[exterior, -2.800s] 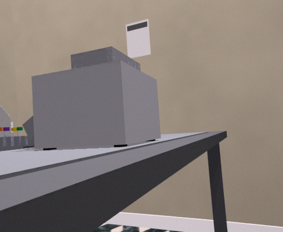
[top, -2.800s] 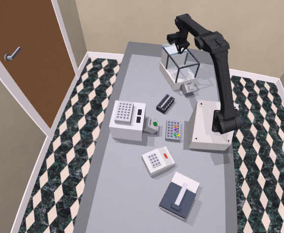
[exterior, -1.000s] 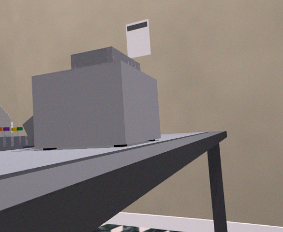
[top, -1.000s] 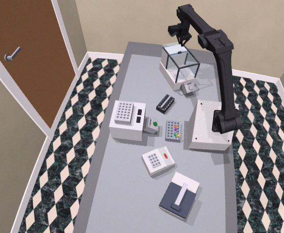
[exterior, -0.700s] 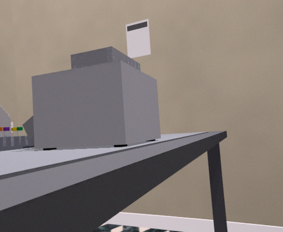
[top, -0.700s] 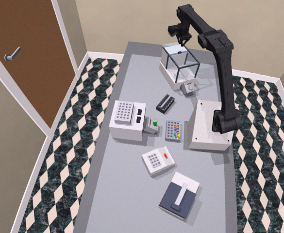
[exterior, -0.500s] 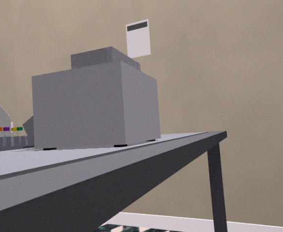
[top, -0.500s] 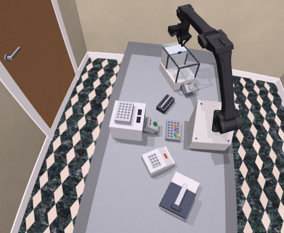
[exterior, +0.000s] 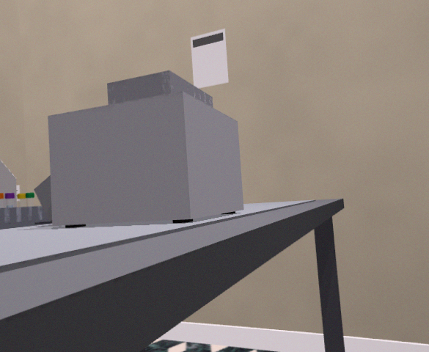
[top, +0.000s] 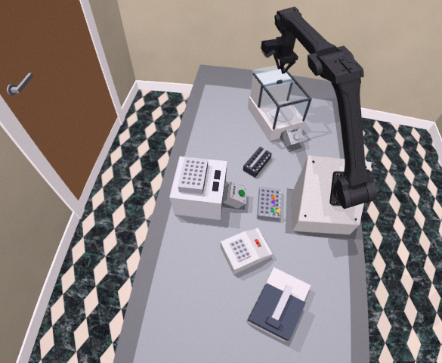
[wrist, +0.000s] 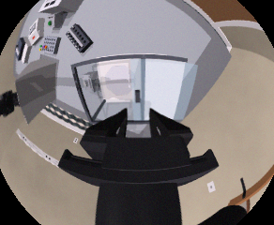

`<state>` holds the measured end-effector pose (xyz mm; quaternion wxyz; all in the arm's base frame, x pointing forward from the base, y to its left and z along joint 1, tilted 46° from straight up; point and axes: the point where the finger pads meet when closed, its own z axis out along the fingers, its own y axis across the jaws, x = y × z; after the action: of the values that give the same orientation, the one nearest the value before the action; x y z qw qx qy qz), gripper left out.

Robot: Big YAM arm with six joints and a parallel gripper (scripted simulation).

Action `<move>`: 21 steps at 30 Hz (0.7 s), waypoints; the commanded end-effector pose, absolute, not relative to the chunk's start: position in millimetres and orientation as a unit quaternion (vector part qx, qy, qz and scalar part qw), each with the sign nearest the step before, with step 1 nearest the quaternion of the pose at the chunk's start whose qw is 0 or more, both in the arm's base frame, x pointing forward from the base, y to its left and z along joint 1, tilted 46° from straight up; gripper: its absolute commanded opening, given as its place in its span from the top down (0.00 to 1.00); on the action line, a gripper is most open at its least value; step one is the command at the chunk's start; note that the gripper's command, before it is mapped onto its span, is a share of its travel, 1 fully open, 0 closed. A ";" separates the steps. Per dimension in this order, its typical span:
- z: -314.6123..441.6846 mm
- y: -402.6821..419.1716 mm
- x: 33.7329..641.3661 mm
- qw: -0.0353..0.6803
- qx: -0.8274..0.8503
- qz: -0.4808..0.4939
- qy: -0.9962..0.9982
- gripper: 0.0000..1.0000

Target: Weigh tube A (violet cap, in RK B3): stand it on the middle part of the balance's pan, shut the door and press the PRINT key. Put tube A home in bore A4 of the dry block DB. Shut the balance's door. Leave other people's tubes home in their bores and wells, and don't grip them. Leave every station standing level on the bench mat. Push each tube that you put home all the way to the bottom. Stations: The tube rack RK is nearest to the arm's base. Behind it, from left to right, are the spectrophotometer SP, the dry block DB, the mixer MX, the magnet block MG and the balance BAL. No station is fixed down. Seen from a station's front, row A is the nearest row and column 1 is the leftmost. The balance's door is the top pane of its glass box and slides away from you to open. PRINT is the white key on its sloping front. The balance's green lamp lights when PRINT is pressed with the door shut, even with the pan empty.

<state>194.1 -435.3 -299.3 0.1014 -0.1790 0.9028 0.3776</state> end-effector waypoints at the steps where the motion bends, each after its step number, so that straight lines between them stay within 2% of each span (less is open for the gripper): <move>1: -273.7 -449.9 219.0 0.089 -0.166 0.350 0.918 0.64; 21: -215.5 -375.7 295.4 0.017 0.026 0.344 0.938 0.64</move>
<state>273.9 -372.3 -235.4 0.0342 -0.0266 0.9261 0.3747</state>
